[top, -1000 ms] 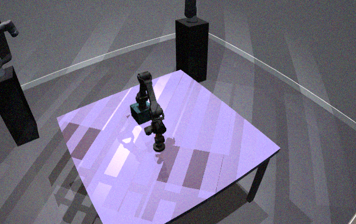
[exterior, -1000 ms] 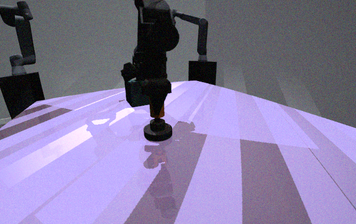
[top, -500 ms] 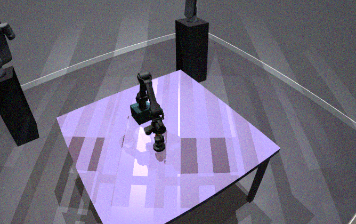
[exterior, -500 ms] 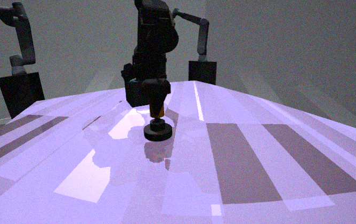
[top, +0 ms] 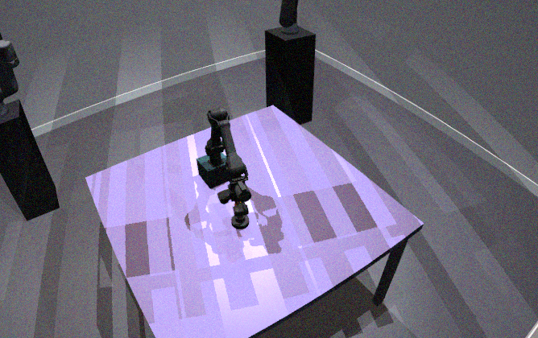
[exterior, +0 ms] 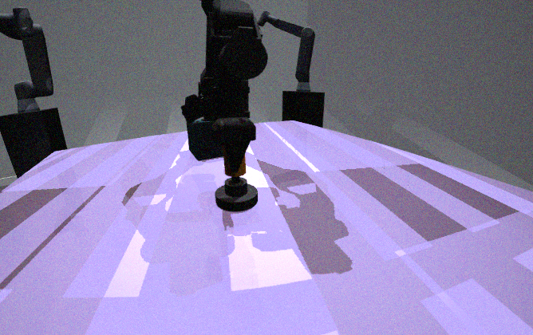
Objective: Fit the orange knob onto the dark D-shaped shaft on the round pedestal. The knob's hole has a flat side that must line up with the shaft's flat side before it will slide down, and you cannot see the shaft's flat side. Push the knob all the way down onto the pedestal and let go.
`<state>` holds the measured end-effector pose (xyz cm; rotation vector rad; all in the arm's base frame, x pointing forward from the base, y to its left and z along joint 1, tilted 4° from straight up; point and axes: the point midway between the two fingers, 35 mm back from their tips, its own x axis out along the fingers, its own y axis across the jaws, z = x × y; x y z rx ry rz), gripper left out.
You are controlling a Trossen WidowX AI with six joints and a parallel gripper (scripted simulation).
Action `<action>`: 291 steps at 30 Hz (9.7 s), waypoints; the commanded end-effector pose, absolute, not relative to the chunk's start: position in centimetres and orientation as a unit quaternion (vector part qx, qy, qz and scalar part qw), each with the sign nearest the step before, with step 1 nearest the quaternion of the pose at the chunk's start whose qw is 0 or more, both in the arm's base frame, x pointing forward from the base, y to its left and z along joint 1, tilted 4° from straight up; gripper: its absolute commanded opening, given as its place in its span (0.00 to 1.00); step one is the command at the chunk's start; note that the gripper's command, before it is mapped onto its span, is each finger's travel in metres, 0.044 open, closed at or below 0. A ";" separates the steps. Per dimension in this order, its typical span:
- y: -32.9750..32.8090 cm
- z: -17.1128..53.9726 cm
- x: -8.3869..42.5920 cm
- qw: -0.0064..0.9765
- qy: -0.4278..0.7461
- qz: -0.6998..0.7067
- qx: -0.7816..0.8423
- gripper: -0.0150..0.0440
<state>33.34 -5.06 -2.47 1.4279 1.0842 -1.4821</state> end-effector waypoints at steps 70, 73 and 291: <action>-5.1 -2.3 33.6 0.270 0.295 -0.660 0.635 0.25; -5.1 -2.4 33.7 0.270 0.295 -0.660 0.635 0.25; -4.9 -4.1 33.2 0.170 0.189 -0.698 0.669 0.61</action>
